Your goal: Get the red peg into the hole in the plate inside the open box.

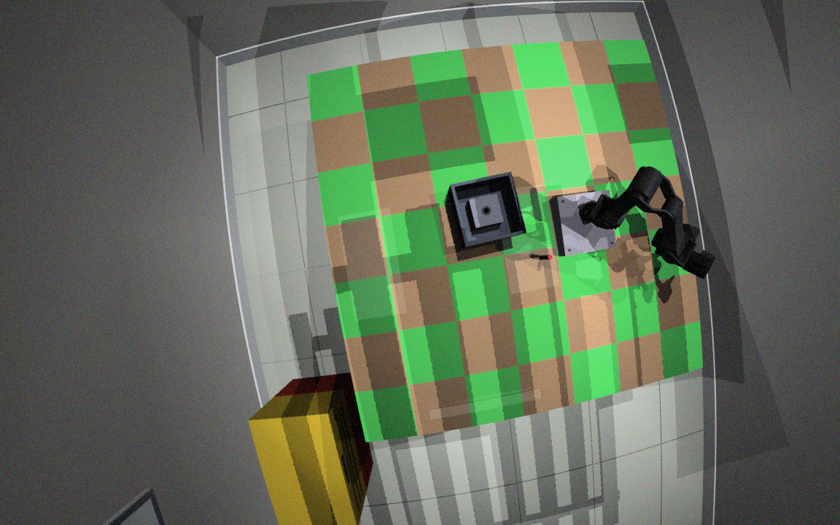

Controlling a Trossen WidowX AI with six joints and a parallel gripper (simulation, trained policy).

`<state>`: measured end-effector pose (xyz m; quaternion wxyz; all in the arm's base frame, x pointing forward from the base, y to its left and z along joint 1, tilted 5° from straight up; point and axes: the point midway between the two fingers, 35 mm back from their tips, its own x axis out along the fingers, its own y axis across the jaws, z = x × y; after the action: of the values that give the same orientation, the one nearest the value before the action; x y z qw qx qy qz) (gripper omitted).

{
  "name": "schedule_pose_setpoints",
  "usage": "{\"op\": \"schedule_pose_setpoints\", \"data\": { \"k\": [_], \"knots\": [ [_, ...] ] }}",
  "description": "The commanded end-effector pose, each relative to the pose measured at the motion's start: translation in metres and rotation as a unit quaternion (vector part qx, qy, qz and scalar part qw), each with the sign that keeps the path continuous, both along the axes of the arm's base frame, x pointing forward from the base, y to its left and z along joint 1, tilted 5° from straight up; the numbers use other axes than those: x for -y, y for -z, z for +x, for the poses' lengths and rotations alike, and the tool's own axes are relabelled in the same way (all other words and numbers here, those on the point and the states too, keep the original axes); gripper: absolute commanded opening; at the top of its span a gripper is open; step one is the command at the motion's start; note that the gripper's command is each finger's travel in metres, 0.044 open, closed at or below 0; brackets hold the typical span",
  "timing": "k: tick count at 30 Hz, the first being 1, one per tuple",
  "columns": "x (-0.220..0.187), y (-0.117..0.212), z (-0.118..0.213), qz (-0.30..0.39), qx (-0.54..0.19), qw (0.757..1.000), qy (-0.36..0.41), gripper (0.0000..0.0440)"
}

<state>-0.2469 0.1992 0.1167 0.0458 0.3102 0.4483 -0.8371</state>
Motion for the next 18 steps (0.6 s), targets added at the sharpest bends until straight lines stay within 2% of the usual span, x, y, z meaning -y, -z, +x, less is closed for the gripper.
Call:
{"op": "schedule_pose_setpoints", "data": {
  "k": [1,9,18],
  "knots": [
    [-0.013,-0.006,0.010,-0.025,-0.002,0.998,0.052,0.0440],
    [-0.033,-0.003,0.038,-0.102,0.000,0.981,0.167,0.0440],
    [-0.050,0.001,0.071,-0.184,-0.007,0.938,0.293,0.0440]
  ]
}}
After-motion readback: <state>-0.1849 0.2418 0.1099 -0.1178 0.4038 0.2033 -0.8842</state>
